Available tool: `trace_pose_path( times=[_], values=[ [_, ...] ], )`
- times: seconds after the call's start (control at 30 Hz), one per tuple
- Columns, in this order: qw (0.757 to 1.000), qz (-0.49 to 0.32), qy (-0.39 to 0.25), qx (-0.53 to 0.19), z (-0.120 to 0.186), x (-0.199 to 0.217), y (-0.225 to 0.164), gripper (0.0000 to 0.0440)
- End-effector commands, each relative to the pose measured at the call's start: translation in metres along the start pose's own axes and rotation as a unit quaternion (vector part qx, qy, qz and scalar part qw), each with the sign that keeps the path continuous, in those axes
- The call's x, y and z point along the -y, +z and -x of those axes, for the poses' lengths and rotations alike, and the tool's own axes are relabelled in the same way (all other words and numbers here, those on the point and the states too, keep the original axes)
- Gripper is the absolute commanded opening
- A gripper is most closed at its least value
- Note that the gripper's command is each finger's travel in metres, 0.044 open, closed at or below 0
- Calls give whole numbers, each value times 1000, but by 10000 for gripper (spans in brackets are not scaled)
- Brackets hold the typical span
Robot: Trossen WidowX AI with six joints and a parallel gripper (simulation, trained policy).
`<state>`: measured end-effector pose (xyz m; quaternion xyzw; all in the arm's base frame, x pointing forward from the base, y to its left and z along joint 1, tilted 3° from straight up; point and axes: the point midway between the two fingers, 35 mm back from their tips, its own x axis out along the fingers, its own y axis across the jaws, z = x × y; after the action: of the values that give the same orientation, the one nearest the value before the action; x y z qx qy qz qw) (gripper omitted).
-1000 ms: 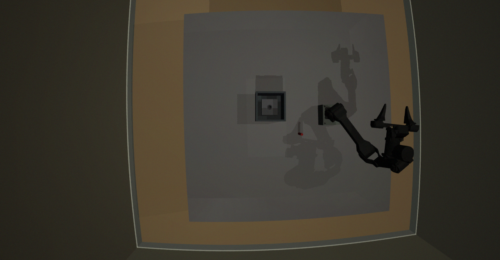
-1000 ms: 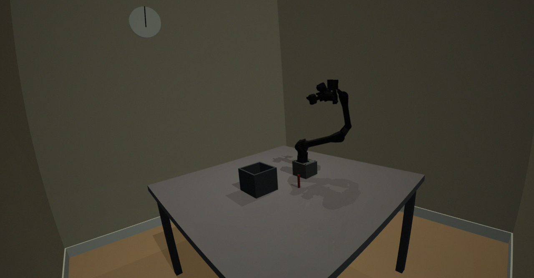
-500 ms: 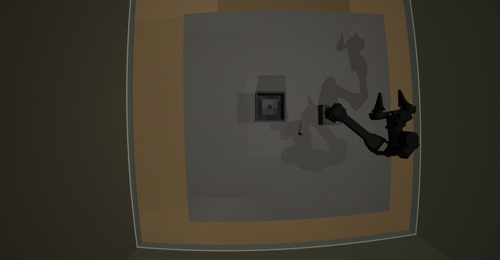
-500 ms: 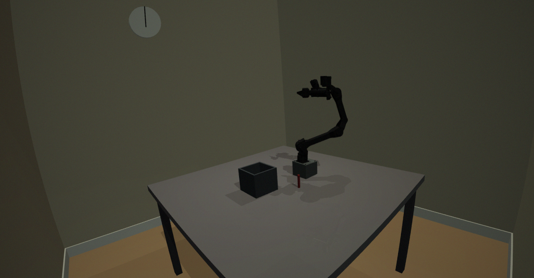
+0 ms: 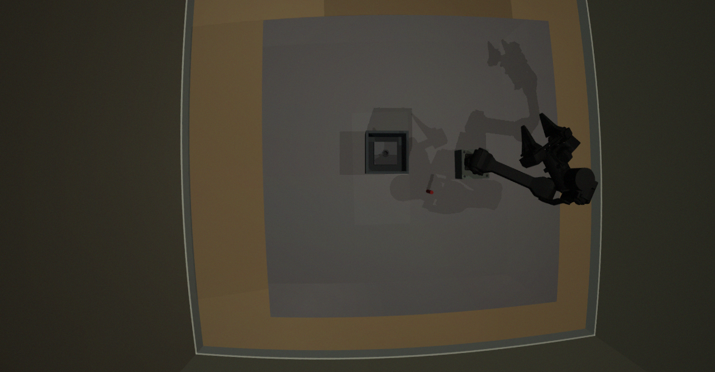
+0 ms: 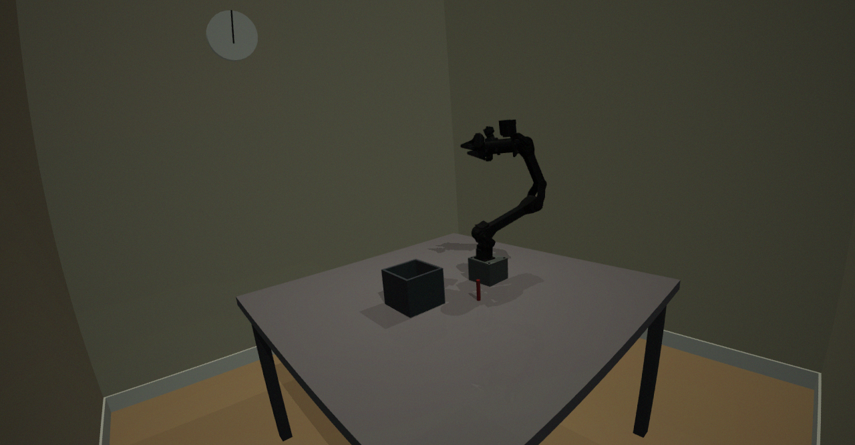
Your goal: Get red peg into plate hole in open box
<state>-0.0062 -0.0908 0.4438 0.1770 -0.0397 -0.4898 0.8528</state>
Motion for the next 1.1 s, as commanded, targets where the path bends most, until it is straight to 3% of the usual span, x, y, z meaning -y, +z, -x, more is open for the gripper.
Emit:
trace_pose_path(
  times=[0.0,0.53,1.07],
  values=[
    [999,-34,27,-26,-11,-11,-8,440],
    [957,-204,111,-174,-42,-68,-50,440],
    [883,-329,97,-320,-49,-116,-105,440]
  ],
)
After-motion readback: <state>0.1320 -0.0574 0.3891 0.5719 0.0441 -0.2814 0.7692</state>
